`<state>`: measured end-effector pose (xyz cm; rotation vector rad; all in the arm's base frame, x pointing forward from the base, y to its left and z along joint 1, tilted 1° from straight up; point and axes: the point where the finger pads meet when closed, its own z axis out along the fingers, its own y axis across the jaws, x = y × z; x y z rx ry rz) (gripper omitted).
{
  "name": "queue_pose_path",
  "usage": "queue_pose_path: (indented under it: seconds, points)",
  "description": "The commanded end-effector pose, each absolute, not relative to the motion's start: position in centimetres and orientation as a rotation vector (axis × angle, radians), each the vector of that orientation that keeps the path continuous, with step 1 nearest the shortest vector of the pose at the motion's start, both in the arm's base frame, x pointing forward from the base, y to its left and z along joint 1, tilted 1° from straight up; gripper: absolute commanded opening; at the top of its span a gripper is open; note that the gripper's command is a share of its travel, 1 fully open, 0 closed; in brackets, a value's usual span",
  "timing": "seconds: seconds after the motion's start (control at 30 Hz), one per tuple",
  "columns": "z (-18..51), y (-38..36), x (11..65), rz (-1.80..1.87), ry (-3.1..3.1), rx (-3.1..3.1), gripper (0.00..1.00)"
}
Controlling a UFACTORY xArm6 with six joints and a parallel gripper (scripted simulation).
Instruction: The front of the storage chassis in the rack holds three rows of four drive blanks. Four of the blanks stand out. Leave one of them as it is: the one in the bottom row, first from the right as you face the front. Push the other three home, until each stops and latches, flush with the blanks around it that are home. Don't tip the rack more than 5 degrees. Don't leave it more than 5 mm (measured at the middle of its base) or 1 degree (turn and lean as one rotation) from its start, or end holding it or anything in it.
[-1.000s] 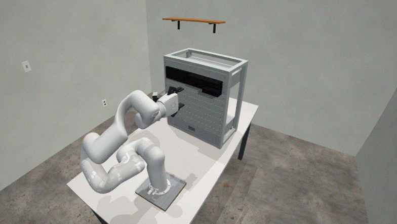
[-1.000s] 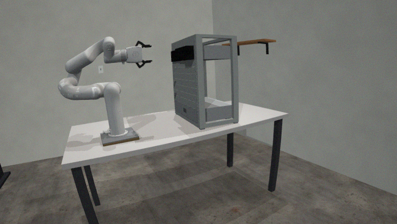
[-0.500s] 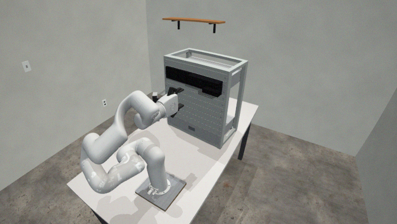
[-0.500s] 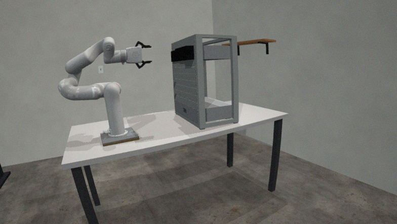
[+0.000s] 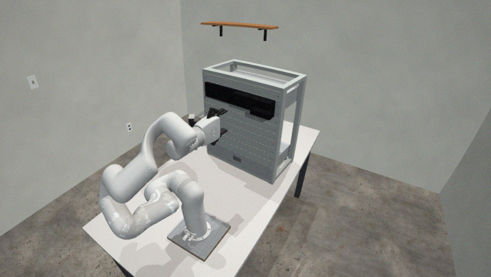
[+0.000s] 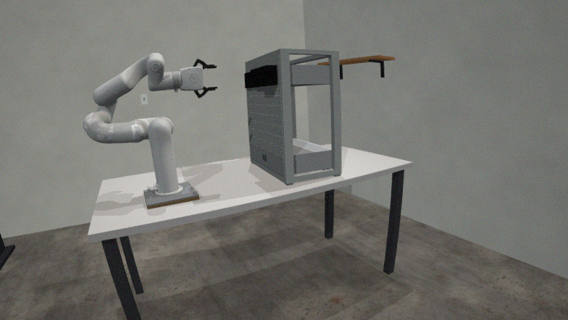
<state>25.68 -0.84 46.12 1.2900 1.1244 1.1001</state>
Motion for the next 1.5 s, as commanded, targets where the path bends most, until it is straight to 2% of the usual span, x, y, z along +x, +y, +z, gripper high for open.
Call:
queue_pose_path:
  seconds: [0.0, 0.5, 0.77, 1.27, 1.47]
  points:
    - [46.2, -0.8, 25.7, 1.101, 1.123, 1.288, 1.00]
    - [46.3, -1.1, 26.5, 1.102, 1.123, 1.286, 1.00]
    - [46.3, -1.9, 28.9, 1.102, 1.123, 1.286, 1.00]
    - [46.6, -4.7, 36.9, 1.102, 1.123, 1.286, 1.00]
    - [46.7, -5.1, 38.1, 1.102, 1.123, 1.286, 1.00]
